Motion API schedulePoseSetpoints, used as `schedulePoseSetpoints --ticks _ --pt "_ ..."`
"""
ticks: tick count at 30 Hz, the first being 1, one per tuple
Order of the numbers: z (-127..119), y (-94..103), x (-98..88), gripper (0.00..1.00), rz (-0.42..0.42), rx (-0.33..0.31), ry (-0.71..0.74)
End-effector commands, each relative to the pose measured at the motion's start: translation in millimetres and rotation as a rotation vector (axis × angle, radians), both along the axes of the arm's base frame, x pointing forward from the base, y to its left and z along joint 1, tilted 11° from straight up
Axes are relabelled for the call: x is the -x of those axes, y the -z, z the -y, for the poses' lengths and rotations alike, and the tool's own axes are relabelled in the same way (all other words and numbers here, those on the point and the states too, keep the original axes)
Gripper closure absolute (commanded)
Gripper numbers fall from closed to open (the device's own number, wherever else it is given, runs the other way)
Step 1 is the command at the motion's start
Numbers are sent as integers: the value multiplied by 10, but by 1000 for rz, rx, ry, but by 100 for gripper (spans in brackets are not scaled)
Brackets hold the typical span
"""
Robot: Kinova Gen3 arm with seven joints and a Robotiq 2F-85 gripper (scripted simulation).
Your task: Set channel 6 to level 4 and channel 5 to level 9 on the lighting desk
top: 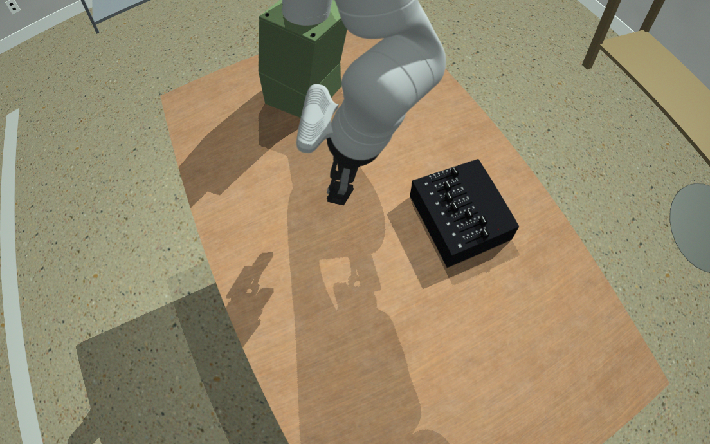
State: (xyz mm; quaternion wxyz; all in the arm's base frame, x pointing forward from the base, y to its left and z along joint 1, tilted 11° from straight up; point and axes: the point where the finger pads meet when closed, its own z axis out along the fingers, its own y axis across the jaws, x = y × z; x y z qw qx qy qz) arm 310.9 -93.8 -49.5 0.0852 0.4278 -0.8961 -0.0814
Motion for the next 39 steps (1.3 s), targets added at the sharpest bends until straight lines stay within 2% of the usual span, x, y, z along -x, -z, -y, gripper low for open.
schedulePoseSetpoints --ticks 1,5,6,14,15,23,24,32,33,39 --pt "-29 -23 -28 0 6 4 -14" --pt "-29 -23 -28 0 6 4 -14" --pt "-133 -60 -155 0 43 10 -63" --pt "-133 -60 -155 0 43 10 -63" --pt "-243 -99 -274 0 78 14 -111" --pt "-243 -99 -274 0 78 14 -111" --pt "-358 -140 -385 0 113 16 -157" --pt "-358 -140 -385 0 113 16 -157" --pt "-477 -182 -487 0 146 17 -201" --pt "-477 -182 -487 0 146 17 -201"
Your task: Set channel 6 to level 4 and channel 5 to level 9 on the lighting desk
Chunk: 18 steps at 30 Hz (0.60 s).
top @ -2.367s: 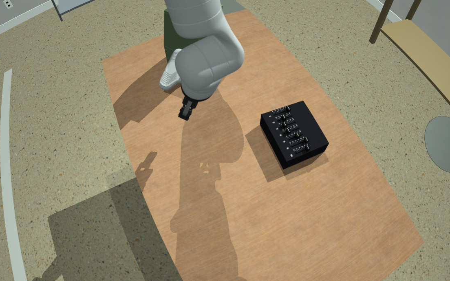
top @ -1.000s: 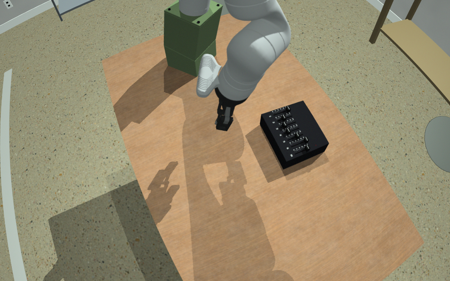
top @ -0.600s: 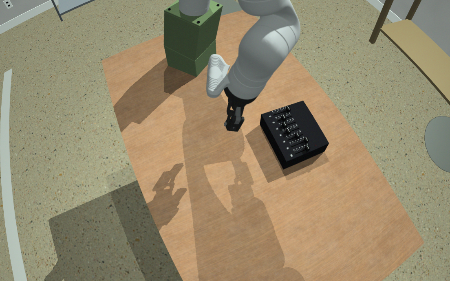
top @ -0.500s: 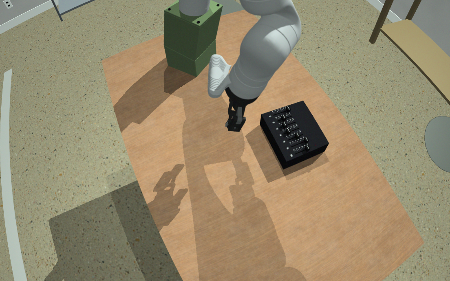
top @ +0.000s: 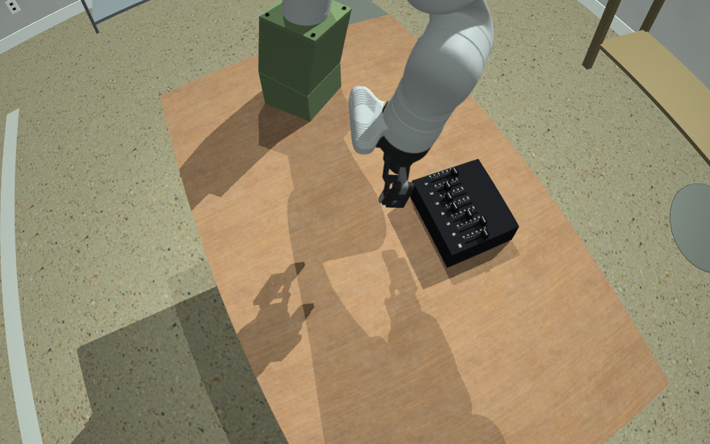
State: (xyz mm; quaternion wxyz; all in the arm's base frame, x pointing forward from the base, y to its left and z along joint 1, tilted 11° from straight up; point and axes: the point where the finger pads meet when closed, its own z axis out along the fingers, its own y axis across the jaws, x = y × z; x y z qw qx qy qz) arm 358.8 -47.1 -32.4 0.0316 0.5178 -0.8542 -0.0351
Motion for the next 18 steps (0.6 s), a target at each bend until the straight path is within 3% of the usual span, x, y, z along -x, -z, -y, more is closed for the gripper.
schedulePoseSetpoints --ticks 1,2,18 --pt "-9 -11 -9 0 3 2 -4" --pt "-130 -54 -101 0 34 1 -46" --pt "-251 -97 -185 0 63 -1 -87"
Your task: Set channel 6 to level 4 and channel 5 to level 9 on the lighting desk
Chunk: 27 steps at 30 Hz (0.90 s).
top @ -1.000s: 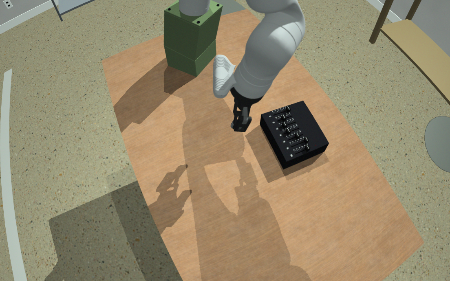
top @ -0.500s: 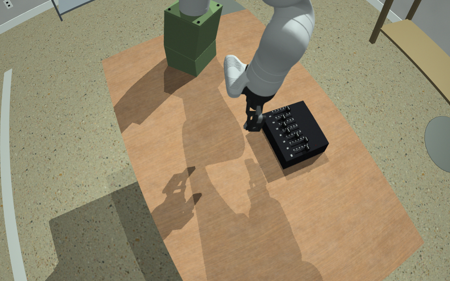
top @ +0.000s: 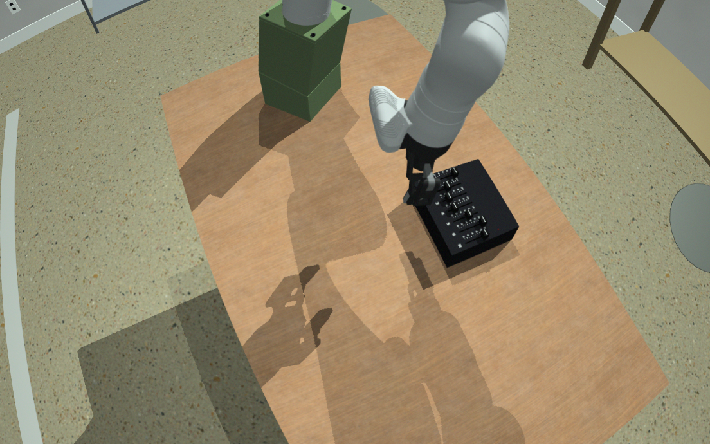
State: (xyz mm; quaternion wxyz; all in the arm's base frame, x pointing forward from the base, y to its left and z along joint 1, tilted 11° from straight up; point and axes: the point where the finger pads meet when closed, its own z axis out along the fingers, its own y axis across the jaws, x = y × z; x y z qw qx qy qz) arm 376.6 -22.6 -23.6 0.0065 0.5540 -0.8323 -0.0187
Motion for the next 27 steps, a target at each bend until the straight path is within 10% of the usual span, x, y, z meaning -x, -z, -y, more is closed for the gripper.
schedulePoseSetpoints --ticks 1,27 --pt "-125 -52 -80 0 30 -2 -40" --pt "-460 -172 -249 0 101 -13 -140"
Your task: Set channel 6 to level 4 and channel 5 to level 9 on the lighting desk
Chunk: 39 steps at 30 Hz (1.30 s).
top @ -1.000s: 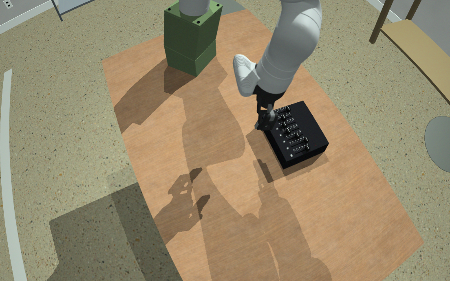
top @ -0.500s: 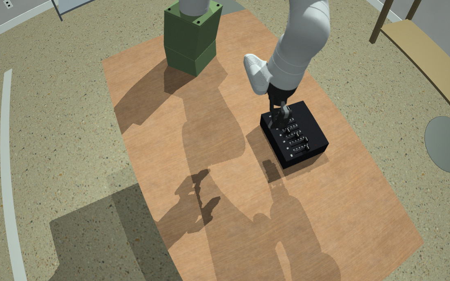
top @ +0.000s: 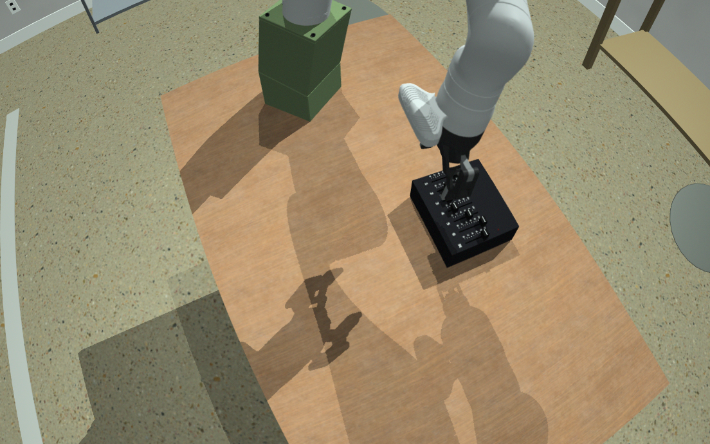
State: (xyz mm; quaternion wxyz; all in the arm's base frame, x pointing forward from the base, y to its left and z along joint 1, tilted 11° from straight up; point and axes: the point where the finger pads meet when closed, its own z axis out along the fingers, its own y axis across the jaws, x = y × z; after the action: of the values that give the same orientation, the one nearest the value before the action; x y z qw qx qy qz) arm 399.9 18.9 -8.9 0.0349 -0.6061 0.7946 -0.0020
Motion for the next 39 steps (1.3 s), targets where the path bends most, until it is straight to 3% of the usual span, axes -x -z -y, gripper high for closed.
schedulePoseSetpoints --ticks 1,39 --pt "-46 -25 -15 0 7 1 -12" --pt "-461 -177 -159 0 85 -19 -125"
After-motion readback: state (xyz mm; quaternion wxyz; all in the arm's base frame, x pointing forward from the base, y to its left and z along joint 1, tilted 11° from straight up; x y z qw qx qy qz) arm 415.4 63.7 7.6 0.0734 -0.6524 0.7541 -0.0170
